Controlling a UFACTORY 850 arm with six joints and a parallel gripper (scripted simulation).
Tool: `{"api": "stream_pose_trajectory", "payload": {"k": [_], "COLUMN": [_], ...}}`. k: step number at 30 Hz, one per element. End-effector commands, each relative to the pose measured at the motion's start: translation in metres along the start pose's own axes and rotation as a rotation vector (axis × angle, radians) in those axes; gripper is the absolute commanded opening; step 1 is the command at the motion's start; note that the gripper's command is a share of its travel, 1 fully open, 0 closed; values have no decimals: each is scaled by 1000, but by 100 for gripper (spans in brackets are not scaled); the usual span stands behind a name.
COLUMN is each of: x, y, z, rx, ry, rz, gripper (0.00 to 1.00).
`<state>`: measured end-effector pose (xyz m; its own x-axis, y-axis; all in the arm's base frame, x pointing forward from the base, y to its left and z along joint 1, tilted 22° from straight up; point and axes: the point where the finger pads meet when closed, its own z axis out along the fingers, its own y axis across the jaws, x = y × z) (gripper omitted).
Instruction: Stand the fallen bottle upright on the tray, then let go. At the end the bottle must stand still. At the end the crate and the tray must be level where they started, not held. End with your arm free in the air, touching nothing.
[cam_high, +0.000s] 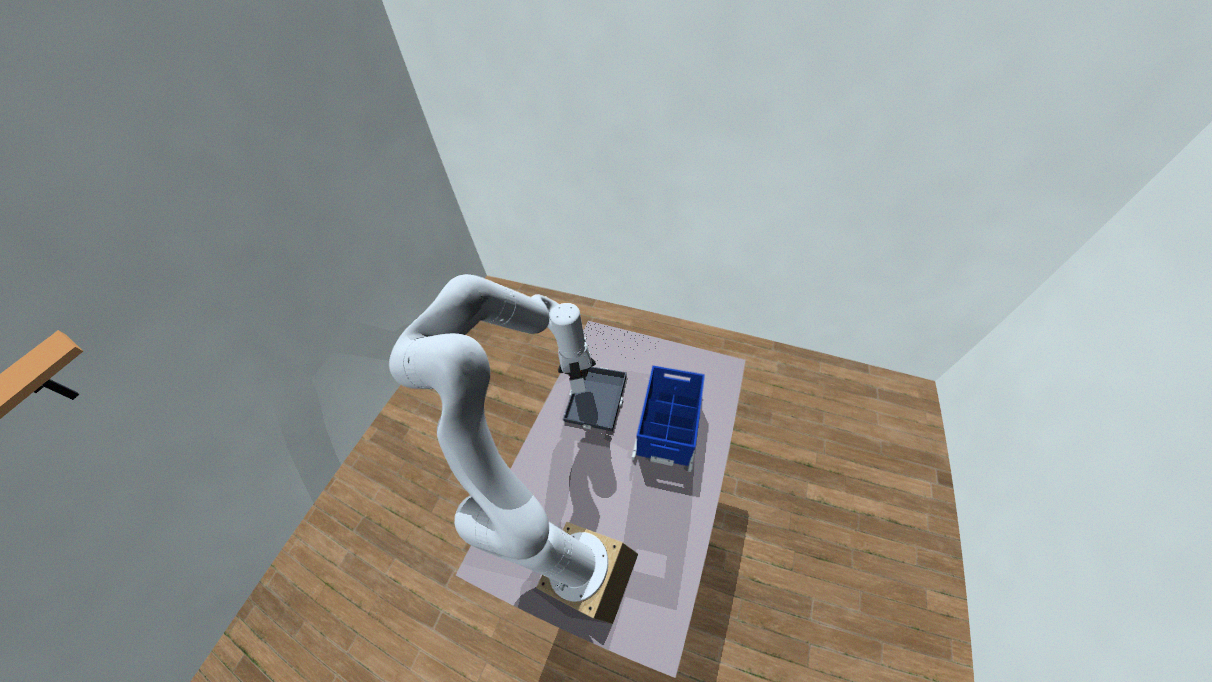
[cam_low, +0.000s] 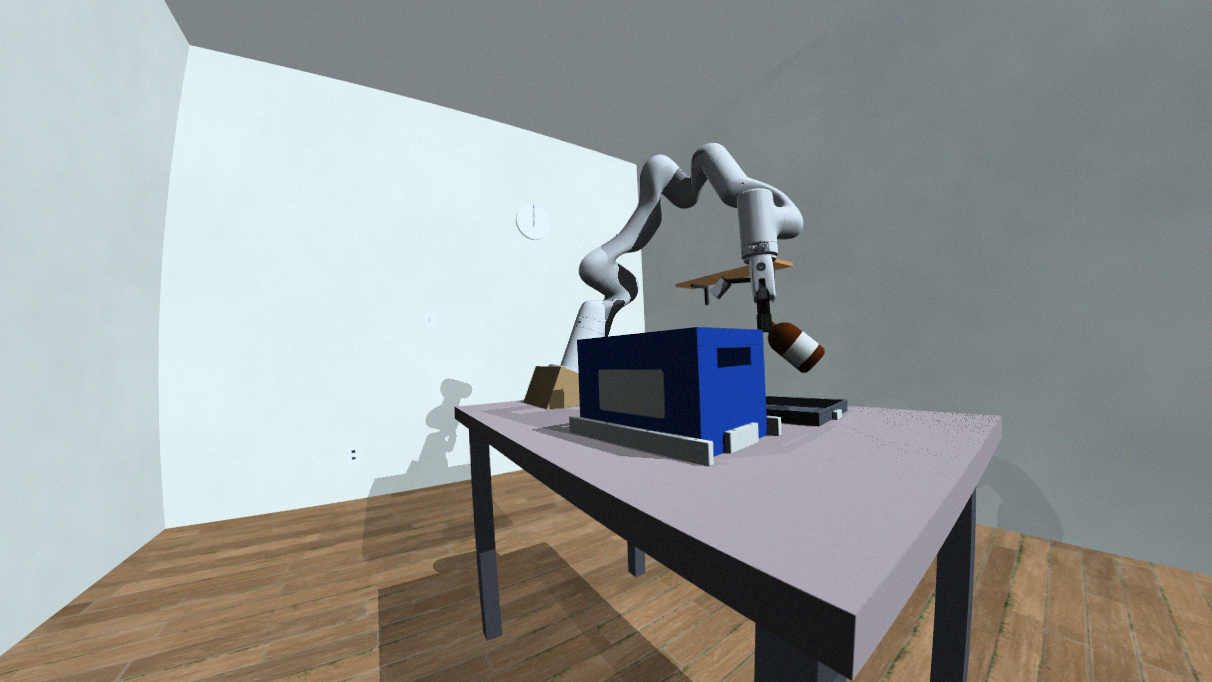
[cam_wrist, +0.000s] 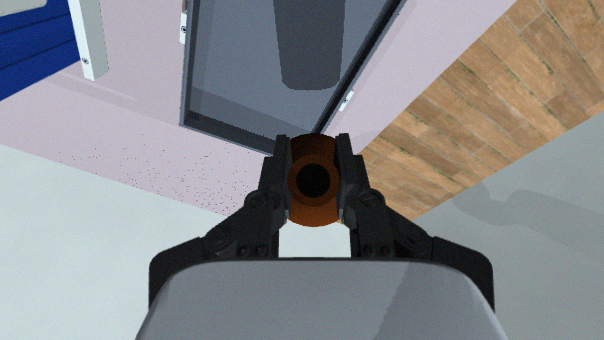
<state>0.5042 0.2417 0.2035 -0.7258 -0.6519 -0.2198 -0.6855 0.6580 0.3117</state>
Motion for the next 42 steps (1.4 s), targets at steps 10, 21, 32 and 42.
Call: {"api": "stream_pose_trajectory", "payload": {"k": [10, 21, 32, 42], "x": [-1, -1, -1, -1], "y": [0, 0, 0, 0], "z": [-1, -1, -1, -1], "rx": [1, 1, 1, 1], "ry": [-2, -2, -2, -2], "rz": [-6, -131, -247, -262], "gripper": [0, 0, 0, 0]}}
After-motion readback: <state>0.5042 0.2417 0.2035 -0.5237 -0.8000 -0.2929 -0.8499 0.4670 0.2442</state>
